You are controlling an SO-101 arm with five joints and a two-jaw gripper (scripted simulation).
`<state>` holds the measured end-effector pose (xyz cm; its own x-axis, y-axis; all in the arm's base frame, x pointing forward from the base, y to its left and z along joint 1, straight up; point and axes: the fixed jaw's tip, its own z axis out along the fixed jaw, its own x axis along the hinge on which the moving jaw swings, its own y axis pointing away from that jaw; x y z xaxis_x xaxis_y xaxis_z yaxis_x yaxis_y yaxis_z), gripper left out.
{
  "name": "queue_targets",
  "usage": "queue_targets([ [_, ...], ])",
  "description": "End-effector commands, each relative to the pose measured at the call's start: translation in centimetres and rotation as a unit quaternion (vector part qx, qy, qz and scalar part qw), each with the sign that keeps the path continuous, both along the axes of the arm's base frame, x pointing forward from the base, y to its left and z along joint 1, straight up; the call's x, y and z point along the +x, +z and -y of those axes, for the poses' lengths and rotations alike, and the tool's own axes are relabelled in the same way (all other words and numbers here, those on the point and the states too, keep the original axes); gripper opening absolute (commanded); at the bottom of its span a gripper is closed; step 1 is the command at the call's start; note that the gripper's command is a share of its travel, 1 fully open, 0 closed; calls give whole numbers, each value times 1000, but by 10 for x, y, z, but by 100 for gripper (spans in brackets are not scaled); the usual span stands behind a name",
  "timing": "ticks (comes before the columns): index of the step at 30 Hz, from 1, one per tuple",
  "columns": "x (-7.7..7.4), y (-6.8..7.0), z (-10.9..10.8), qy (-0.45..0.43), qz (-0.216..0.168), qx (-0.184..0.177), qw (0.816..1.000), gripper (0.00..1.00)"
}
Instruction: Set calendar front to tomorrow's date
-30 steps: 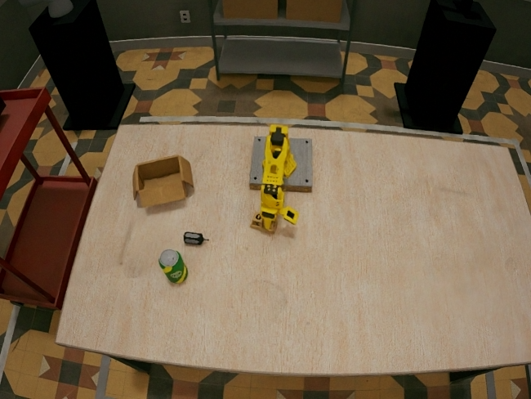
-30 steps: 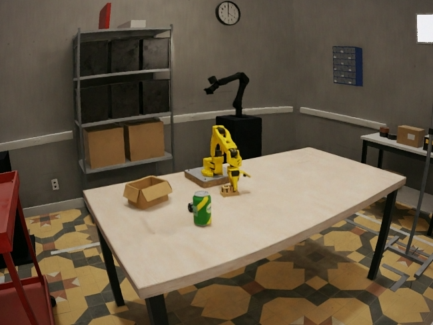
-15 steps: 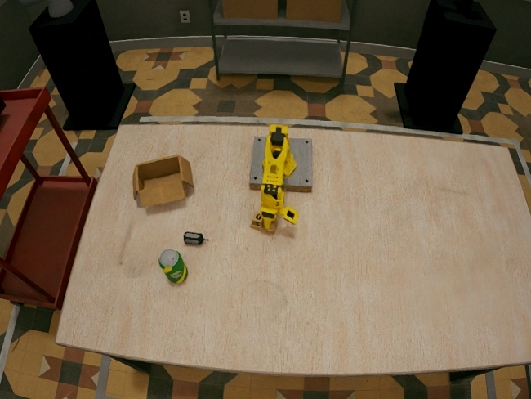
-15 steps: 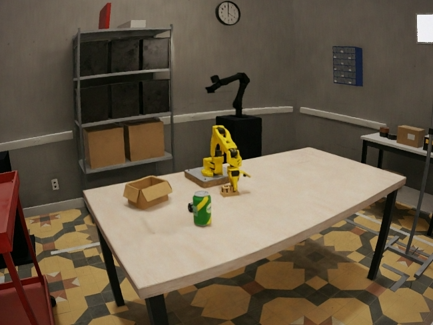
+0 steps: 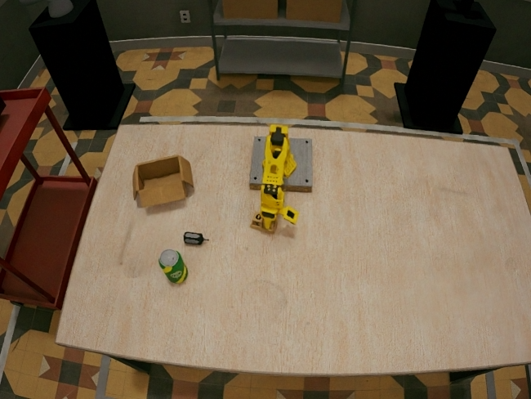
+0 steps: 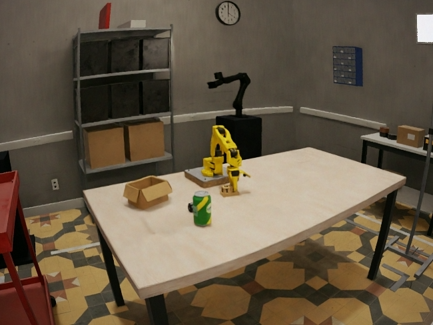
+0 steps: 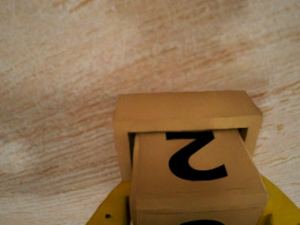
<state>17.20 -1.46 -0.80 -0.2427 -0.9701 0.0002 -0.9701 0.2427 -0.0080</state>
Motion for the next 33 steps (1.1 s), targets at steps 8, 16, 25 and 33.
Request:
queue_targets([
  [8,1,2,0,-2,0,1,1000,0],
  [16,2,5,0,-2,0,1,1000,0],
  [25,3,5,0,-2,0,1,1000,0],
  [33,3,8,0,-2,0,1,1000,0],
])
